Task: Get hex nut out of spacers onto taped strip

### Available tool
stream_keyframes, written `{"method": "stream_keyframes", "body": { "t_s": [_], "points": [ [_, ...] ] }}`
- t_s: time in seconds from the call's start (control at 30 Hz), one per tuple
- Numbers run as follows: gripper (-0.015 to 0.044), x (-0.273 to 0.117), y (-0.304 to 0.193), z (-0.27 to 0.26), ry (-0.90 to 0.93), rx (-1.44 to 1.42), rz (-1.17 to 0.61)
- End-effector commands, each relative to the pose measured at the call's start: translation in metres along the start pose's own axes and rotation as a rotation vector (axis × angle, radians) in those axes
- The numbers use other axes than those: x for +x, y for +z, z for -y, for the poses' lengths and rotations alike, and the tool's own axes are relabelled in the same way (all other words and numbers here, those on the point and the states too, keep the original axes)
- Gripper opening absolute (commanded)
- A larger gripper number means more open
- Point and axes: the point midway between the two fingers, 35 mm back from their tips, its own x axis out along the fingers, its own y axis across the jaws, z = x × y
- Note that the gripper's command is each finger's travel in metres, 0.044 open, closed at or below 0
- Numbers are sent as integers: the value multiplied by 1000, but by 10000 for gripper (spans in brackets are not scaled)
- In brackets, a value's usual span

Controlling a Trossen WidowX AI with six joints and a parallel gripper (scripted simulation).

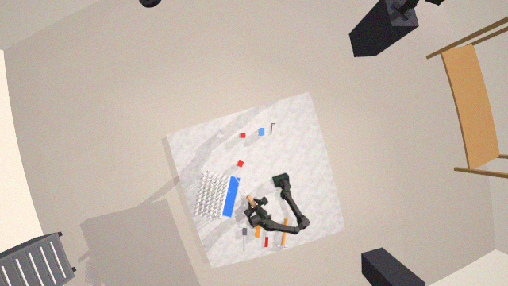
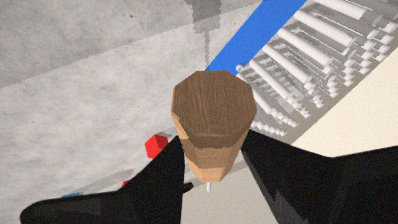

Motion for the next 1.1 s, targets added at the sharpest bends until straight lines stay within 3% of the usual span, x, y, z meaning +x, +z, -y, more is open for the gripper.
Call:
{"method": "stream_keyframes", "body": {
  "t_s": [0.0, 1.07],
  "points": [
    [0, -1, -10, 6, -10, 118, -8],
    [0, 16, -103, 11, -15, 1213, -30]
  ]
}}
